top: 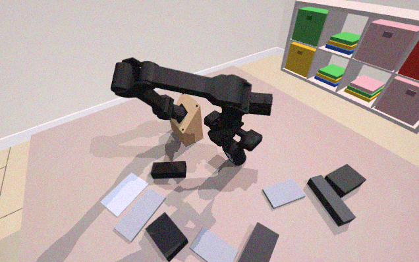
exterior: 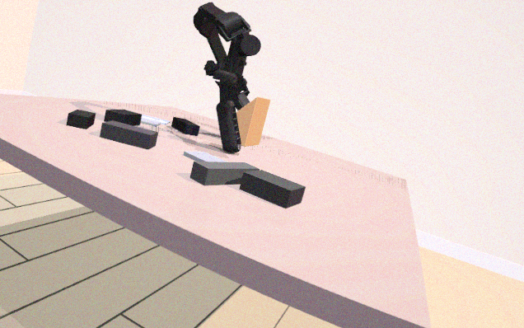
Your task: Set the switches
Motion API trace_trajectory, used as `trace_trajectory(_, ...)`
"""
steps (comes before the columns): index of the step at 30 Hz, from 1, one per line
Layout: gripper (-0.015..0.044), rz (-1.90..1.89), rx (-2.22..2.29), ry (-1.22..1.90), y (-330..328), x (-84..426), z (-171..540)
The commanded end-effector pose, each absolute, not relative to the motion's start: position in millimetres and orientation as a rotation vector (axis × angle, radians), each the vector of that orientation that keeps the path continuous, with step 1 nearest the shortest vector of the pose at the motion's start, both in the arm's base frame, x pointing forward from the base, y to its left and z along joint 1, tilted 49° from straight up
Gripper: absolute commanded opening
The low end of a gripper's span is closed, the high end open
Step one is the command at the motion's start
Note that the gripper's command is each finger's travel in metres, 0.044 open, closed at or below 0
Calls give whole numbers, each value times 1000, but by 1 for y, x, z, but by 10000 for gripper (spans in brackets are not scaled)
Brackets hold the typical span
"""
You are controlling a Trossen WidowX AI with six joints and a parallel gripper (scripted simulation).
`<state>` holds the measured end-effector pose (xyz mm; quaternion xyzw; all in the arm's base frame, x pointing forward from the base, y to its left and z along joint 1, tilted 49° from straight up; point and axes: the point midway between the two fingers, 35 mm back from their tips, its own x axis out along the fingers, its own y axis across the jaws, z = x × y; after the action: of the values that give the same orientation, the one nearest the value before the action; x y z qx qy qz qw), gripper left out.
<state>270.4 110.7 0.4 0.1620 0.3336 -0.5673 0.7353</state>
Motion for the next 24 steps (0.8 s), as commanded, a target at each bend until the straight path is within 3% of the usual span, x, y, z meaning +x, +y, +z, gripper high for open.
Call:
trace_trajectory(1, 338, -1249, 343, 734, 105, 270, 1)
trace_trajectory(24, 338, -1249, 342, 733, 90, 276, 9)
